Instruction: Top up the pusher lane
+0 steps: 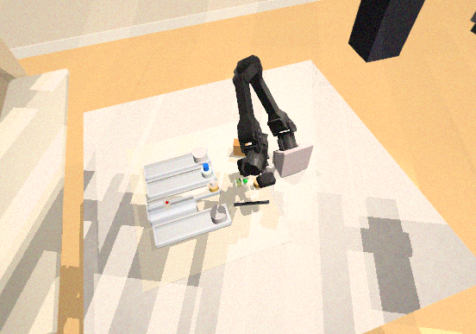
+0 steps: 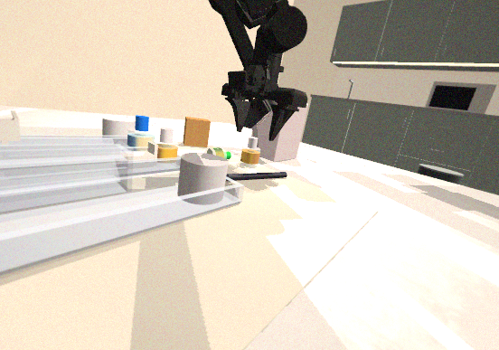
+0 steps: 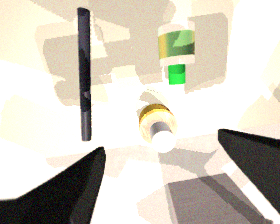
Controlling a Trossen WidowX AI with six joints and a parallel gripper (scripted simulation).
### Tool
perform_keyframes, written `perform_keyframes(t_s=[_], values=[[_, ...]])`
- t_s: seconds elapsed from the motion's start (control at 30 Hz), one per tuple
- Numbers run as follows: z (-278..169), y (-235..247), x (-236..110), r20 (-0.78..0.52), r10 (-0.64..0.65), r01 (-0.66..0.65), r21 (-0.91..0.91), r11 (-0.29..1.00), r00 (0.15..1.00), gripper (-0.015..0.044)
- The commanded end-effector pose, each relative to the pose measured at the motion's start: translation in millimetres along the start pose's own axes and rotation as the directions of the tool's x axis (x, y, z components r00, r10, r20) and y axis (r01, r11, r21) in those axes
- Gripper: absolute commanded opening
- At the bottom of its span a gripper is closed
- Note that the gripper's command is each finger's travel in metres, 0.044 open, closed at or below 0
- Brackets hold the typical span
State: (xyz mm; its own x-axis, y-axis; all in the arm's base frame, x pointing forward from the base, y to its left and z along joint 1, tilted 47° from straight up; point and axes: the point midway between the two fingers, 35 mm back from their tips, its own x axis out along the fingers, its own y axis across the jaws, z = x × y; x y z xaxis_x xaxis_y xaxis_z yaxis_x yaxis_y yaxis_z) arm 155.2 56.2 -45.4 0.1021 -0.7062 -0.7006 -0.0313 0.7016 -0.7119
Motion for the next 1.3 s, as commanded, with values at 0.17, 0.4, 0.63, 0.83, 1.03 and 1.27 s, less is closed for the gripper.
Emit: perform_keyframes(t_s=[0.17,0.4,0.63,0.83,1.03,1.27], values=[[-1.7,-2.4,15.1,-0.001,-0.012,0.012,-0.008,1.0,1.0,0.044],[-1.4,-2.4,26.4,0.0,-0.012,0.012,-0.008,1.0,1.0,0.044],[-1.6,-2.9,37.4,0.0,-0.013,0.013,-0.008,1.0,1.0,0.044],[-2.0,-3.5,44.3,0.0,-0.014,0.014,-0.008,1.0,1.0,0.044],[-2.0,-3.5,44.3,0.0,-0.014,0.014,-0.008,1.0,1.0,0.0282],[-2.0,-3.5,44.3,0.0,-0.014,0.014,-0.008,1.0,1.0,0.0157]])
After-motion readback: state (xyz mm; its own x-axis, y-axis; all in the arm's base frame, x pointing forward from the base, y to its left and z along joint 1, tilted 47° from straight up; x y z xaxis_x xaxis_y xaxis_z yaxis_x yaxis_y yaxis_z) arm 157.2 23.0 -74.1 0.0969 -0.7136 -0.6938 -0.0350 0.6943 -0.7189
